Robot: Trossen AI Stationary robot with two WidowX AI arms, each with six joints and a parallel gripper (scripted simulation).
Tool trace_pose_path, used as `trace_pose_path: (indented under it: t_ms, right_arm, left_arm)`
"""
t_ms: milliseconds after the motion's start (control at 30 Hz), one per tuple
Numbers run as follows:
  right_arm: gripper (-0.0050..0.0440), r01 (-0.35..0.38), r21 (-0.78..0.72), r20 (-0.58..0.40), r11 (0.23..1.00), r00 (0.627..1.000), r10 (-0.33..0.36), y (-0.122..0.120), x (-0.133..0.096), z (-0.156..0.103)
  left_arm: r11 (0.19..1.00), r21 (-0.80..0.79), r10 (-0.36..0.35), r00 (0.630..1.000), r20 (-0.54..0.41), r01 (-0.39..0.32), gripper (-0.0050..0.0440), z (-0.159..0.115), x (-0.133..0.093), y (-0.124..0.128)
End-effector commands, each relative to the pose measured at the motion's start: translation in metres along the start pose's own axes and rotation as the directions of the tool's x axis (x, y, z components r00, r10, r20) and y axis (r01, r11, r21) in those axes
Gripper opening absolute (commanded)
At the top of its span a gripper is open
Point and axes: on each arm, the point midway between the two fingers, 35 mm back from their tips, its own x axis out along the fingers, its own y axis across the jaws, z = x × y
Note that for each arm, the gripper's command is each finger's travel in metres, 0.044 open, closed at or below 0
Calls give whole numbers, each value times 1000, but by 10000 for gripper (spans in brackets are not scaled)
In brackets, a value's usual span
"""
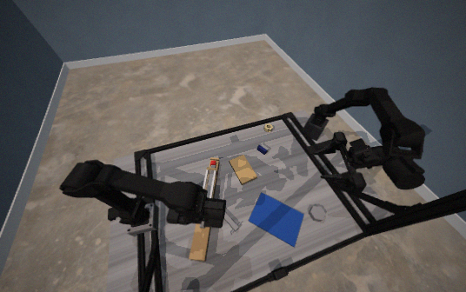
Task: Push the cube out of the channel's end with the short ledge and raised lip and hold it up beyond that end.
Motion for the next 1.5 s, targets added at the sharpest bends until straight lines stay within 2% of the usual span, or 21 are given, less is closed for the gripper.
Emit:
trace_pose_path:
  t_ms: [0, 133, 267, 333, 533, 667, 800, 1033, 1133, 1267, 1467]
  right_arm:
    - [400, 1, 1, 4, 1000, 1000, -1, 0, 0, 1]
    - [400, 1, 1, 4, 1000, 1000, -1, 0, 0, 1]
    - [400, 1, 1, 4, 1000, 1000, -1, 0, 0, 1]
    - [400, 1, 1, 4, 1000, 1000, -1, 0, 0, 1]
    - [400, 1, 1, 4, 1000, 1000, -1, 0, 0, 1]
    - [400, 1, 1, 4, 1000, 1000, -1, 0, 0, 1]
    - [400, 1, 1, 4, 1000, 1000, -1, 0, 0, 1]
    - [400, 1, 1, 4, 1000, 1000, -1, 0, 0, 1]
    - [400, 1, 1, 4, 1000, 1000, -1, 0, 0, 1]
    - [400, 1, 1, 4, 1000, 1000, -1, 0, 0, 1]
    - [400, 1, 1, 4, 1000, 1000, -1, 0, 0, 1]
  left_arm:
    - [1000, 1, 2, 1000, 0, -2, 220, 8, -1, -5]
    - [1000, 2, 1, 1000, 0, -1, 220, 34, -3, -18]
    - [1000, 3, 1, 1000, 1, -1, 220, 81, -5, -35]
    - [1000, 3, 1, 1000, 1, -1, 220, 81, -5, -35]
    - [1000, 4, 0, 1000, 1, 0, 220, 179, -5, -41]
    - [1000, 5, 0, 1000, 2, 0, 220, 241, -2, -28]
    - [1000, 6, 0, 1000, 2, 0, 220, 282, 2, -12]
    - [1000, 6, 0, 1000, 2, 0, 220, 300, 4, -2]
    - [1000, 6, 0, 1000, 2, 0, 220, 300, 5, -2]
    - [1000, 6, 0, 1000, 2, 0, 220, 301, 19, -2]
    - [1000, 6, 0, 1000, 2, 0, 220, 301, 19, -2]
